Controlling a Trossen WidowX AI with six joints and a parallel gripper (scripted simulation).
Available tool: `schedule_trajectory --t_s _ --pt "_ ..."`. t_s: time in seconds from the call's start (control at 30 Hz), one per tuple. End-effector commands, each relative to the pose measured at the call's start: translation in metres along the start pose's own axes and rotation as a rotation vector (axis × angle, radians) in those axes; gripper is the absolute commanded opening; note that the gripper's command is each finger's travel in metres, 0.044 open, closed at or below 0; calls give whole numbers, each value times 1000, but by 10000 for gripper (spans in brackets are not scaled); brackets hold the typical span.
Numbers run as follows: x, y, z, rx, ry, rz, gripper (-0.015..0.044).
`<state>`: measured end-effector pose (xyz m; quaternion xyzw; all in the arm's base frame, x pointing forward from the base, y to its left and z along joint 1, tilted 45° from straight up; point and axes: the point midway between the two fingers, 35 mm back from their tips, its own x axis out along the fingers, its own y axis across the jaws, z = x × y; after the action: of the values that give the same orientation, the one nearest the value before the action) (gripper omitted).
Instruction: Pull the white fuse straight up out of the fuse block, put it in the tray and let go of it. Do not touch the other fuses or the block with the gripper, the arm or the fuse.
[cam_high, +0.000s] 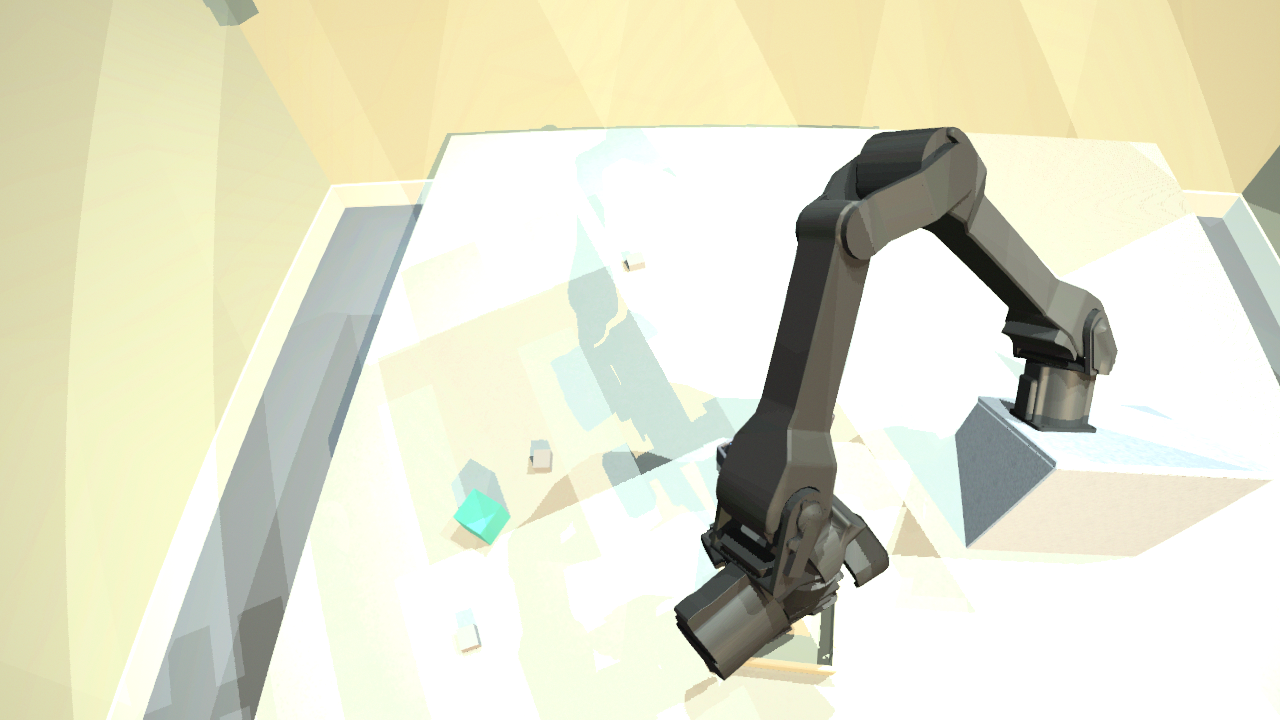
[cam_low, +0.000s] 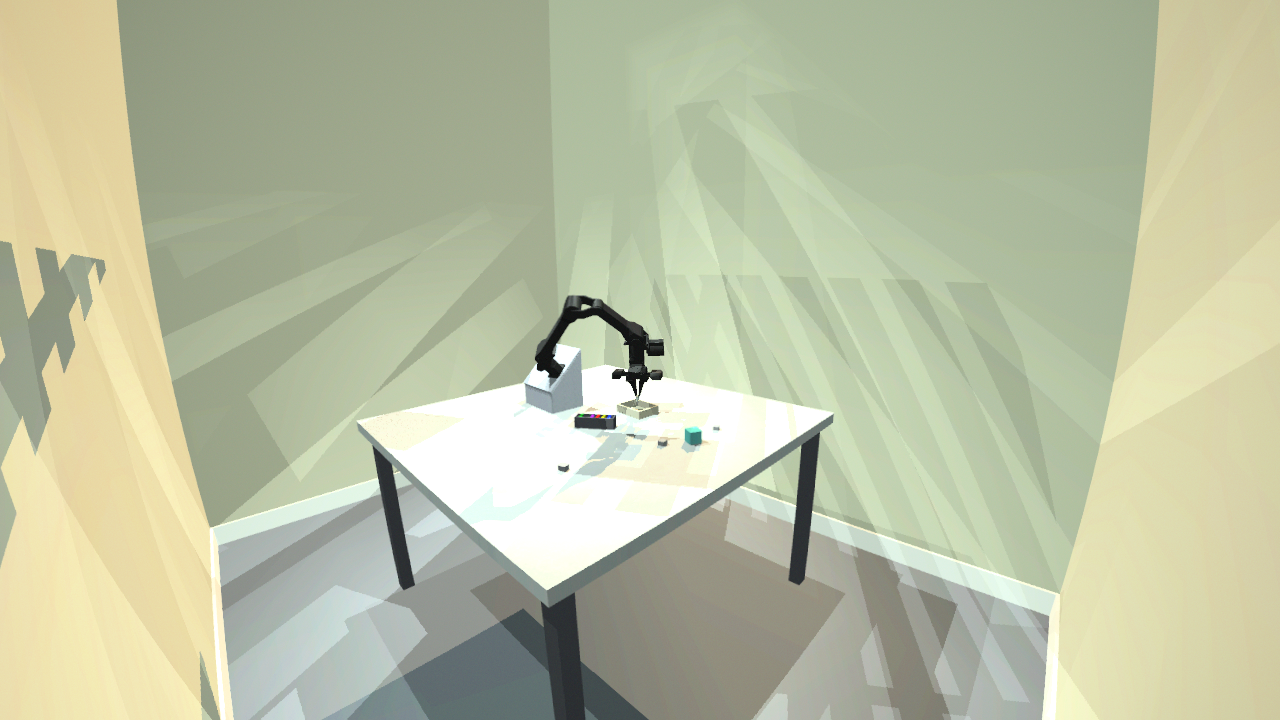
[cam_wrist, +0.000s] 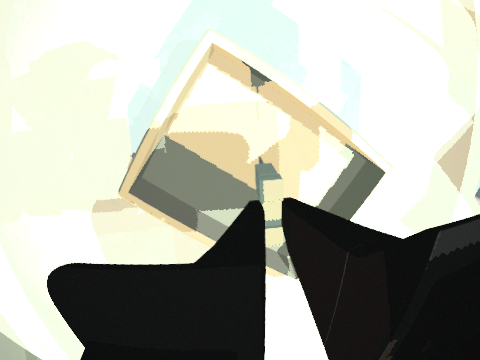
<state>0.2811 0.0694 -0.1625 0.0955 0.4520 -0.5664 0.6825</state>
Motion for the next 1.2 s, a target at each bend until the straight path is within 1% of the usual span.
schedule_trajectory --t_s 0.0,0.1,0.5,0.53,0.63,0.67,1.17 --pt "8 -2 -1 -9 -5 -7 0" --pt "9 -2 -1 -9 -5 -7 0" --pt "5 -1 0 0 0 -3 315" --pt "2 -1 0 -1 0 -3 330" --pt "-28 -1 -1 -9 -3 -6 330" --pt "-31 -1 -1 -10 -3 -6 330" --pt "-31 -1 -1 -14 -6 -4 330"
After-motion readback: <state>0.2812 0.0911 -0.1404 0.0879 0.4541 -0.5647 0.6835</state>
